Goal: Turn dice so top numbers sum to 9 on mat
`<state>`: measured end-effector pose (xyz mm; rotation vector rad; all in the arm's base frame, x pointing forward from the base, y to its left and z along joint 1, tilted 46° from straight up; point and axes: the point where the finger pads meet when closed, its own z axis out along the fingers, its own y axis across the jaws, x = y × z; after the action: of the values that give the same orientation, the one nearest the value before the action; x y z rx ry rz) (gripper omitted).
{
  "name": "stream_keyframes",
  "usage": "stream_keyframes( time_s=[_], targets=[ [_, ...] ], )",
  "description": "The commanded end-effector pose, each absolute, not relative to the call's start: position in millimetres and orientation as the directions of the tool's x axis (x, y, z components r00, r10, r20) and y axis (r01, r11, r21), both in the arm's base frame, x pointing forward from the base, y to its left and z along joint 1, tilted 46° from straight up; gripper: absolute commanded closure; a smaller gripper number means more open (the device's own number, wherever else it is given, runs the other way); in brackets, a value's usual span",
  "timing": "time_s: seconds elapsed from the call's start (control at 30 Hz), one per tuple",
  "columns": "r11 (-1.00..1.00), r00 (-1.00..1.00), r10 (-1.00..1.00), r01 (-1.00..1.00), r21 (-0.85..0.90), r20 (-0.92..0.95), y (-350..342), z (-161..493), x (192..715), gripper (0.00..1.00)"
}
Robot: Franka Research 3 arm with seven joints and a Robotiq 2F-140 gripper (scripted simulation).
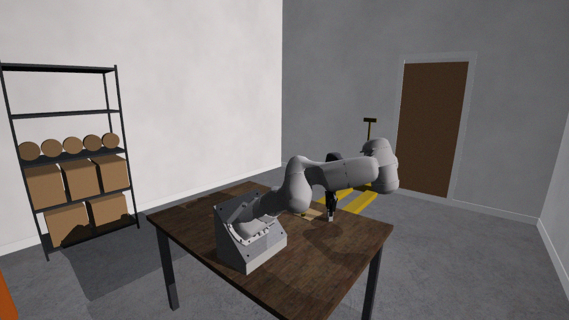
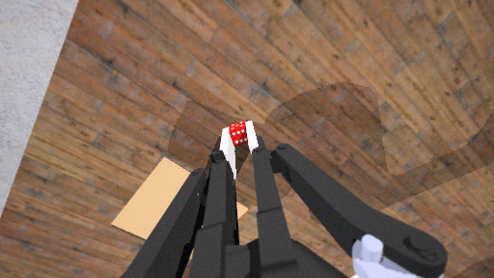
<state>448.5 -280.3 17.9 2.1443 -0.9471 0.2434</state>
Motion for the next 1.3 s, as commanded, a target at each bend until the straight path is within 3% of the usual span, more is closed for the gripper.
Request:
stream_keyframes(
  time_s=[0.0, 0.43, 1.27],
  targets=[
    [-0.431, 0.702, -0.554, -0.702, 0.567, 0.447, -280.9, 16.8, 449.3, 0.91],
    [-0.431, 0.702, -0.554, -0.702, 0.567, 0.447, -278.5, 19.1, 449.7, 0.91],
    [-0.431, 0.702, -0.554, -0.702, 0.567, 0.447, -209.7, 86.0, 461.5, 0.91]
  ],
)
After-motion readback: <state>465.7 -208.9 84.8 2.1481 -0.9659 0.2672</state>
